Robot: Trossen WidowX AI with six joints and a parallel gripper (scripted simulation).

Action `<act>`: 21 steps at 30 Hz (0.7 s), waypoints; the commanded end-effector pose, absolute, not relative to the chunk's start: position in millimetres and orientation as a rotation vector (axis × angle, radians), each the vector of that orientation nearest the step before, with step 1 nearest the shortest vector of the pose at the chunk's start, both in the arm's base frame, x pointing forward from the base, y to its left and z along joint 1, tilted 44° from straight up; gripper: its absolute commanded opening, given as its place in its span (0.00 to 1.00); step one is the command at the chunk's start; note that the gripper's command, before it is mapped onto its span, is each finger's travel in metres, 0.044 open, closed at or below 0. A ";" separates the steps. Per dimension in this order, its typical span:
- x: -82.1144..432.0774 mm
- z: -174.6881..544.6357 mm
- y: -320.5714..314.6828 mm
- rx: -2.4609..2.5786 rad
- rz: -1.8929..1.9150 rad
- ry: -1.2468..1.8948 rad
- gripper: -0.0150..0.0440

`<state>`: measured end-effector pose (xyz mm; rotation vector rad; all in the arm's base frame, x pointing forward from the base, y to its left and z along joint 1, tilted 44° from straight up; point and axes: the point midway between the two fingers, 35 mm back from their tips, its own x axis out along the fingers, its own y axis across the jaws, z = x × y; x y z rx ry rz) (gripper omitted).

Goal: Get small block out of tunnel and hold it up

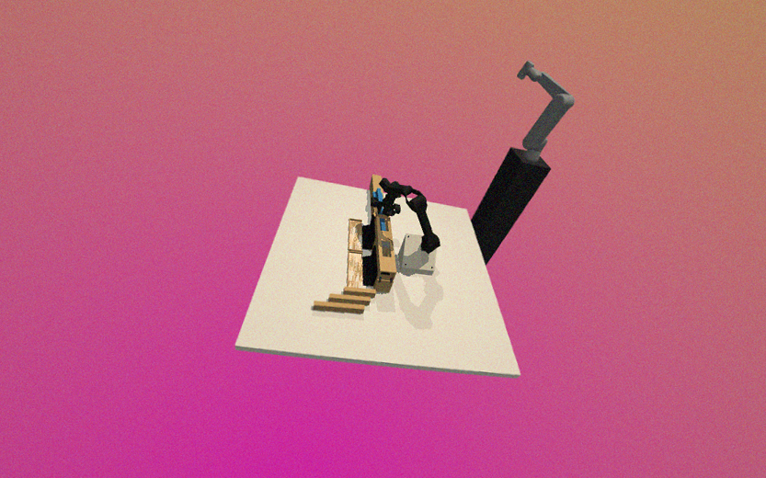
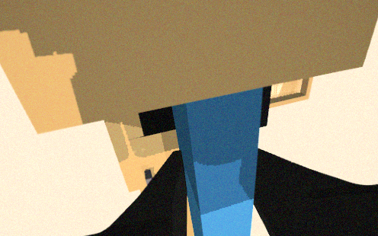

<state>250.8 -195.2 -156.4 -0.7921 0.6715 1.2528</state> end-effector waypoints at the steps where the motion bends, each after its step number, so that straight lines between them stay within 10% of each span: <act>1: 252.5 -174.1 -214.2 -0.822 1.226 0.693 0.25; 21: 250.6 -197.8 -233.9 -0.819 1.226 0.693 0.25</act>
